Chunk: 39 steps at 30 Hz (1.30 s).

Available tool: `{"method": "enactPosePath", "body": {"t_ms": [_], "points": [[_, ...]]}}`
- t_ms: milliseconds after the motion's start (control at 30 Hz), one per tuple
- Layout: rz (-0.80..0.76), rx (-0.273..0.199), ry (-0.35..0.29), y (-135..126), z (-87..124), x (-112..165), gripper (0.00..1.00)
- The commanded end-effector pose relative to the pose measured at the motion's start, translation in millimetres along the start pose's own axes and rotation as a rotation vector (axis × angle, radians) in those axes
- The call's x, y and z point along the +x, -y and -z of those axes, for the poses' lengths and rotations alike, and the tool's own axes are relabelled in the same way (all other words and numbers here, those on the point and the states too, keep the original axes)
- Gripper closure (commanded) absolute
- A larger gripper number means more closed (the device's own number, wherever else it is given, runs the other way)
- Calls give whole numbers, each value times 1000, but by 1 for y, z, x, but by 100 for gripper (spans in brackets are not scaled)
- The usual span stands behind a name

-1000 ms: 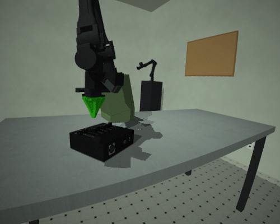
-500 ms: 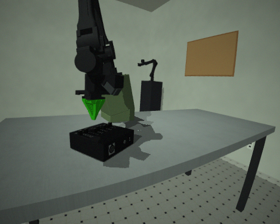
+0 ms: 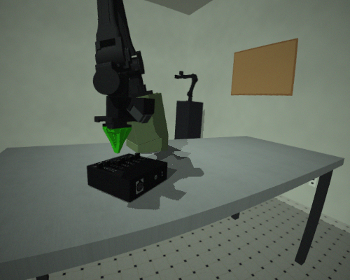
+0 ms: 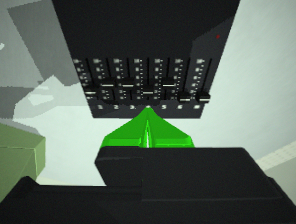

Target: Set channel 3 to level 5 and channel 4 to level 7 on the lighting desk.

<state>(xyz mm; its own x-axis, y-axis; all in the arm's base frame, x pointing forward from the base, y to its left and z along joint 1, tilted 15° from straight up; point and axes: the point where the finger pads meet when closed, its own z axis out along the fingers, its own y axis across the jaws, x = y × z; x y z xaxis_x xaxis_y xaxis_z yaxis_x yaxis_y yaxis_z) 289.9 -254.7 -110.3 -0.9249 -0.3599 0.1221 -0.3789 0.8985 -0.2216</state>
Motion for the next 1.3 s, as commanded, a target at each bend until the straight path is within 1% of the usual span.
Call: {"method": "enactPosePath", "body": {"t_ms": [0, 200, 300, 433, 1267], "points": [[-5, 15, 12, 13, -3, -3, 100], [-7, 26, 19, 17, -2, -5, 100], [-4, 13, 11, 12, -5, -3, 100], [-6, 21, 16, 13, -2, -4, 100], [-5, 17, 13, 12, -3, -3, 100]]}}
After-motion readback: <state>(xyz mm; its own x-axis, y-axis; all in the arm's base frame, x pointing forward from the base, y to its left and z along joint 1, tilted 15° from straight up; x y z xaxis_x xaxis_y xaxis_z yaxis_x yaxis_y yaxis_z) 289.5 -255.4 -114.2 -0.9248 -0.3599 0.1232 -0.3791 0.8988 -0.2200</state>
